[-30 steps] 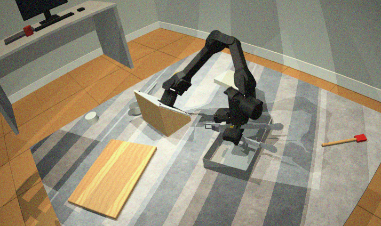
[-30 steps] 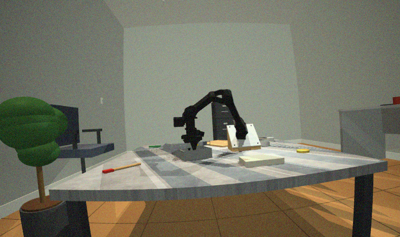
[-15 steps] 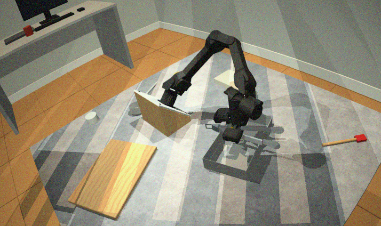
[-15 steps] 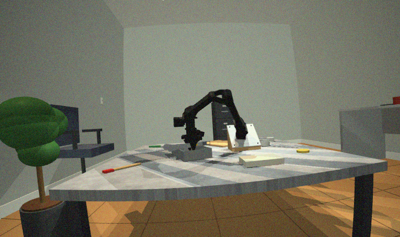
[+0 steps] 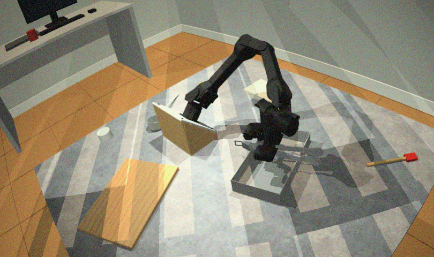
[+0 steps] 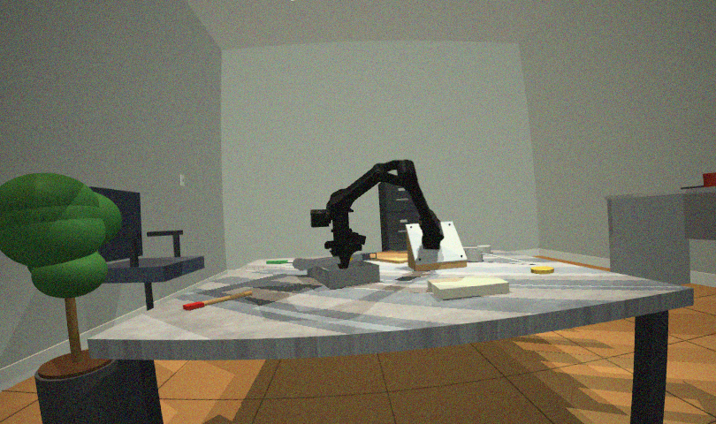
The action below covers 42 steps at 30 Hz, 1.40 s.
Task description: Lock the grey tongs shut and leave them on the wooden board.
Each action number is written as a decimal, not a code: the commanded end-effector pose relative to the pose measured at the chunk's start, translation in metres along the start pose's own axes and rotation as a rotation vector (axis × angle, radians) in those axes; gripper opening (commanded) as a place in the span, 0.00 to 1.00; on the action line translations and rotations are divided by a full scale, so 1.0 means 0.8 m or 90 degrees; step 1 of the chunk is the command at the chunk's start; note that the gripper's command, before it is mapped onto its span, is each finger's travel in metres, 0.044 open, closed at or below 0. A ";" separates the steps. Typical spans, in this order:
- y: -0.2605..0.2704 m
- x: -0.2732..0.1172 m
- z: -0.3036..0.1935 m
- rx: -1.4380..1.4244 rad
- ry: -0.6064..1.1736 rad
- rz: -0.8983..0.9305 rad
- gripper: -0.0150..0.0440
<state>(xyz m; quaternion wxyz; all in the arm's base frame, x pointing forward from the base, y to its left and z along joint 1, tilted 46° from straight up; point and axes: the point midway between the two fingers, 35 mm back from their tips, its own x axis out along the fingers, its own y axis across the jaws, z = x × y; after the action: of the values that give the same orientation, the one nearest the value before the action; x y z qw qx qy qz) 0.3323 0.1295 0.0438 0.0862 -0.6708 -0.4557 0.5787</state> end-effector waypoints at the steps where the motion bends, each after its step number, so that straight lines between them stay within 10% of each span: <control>1: 0.000 0.000 -0.001 -0.002 0.001 0.000 0.45; 16: 0.000 0.000 -0.001 -0.002 0.001 0.000 0.28; 23: 0.000 0.000 -0.001 -0.002 0.001 0.000 0.00; 35: 0.003 -0.159 0.000 0.003 -0.001 0.001 0.00; 42: 0.002 -0.163 0.001 0.004 -0.001 0.000 0.00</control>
<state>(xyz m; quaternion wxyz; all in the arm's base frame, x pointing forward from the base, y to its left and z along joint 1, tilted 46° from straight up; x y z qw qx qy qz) 0.3450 0.0424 0.1254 0.0905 -0.6712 -0.4515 0.5809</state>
